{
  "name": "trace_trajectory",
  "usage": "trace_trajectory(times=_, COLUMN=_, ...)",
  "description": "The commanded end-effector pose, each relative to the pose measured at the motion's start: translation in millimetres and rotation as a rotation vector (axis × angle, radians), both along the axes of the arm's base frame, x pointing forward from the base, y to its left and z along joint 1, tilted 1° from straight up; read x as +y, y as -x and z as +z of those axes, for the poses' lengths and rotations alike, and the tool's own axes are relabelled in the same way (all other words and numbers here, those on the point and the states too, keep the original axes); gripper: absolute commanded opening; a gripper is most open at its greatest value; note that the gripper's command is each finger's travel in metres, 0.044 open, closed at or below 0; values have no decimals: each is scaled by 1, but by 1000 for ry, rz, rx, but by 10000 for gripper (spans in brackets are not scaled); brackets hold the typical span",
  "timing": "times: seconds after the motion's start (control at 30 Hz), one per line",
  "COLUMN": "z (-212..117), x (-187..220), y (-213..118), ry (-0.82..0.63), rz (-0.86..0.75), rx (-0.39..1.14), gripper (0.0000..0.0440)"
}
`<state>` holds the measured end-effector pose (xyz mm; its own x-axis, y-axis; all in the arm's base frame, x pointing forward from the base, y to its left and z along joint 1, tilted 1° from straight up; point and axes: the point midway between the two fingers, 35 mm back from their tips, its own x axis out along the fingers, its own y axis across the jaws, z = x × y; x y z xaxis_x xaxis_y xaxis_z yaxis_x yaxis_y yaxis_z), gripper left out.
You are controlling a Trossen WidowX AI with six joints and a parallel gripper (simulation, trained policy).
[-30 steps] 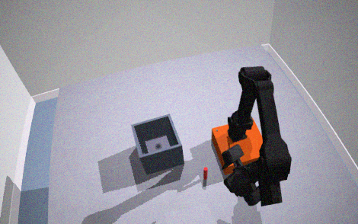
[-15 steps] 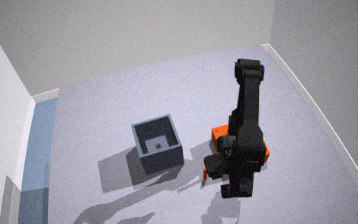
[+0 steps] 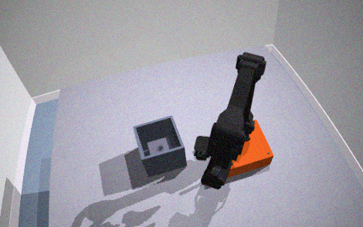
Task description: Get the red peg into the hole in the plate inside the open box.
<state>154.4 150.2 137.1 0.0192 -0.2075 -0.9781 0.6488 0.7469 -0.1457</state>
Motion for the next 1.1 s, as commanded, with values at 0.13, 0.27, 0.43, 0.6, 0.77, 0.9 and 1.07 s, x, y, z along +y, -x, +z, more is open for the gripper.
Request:
trace_trajectory(times=0.13, z=-17, x=-19, y=3, ry=-28, rz=-199, rx=42, gripper=440)
trace_trajectory(times=0.27, z=-33, x=-23, y=3, ry=-35, rz=-266, rx=57, gripper=440)
trace_trajectory(times=0.43, z=-54, x=-25, y=0, ry=-50, rz=-331, rx=65, gripper=440)
trace_trajectory(times=0.6, z=-72, x=-27, y=-3, ry=-70, rz=-383, rx=64, gripper=431)
trace_trajectory(times=0.77, z=-88, x=-28, y=-6, ry=-87, rz=-423, rx=56, gripper=418)
trace_trajectory(times=0.9, z=-101, x=-30, y=-8, ry=-95, rz=-454, rx=48, gripper=408)
trace_trajectory(times=1.07, z=-116, x=-33, y=-10, ry=-100, rz=-493, rx=39, gripper=393)
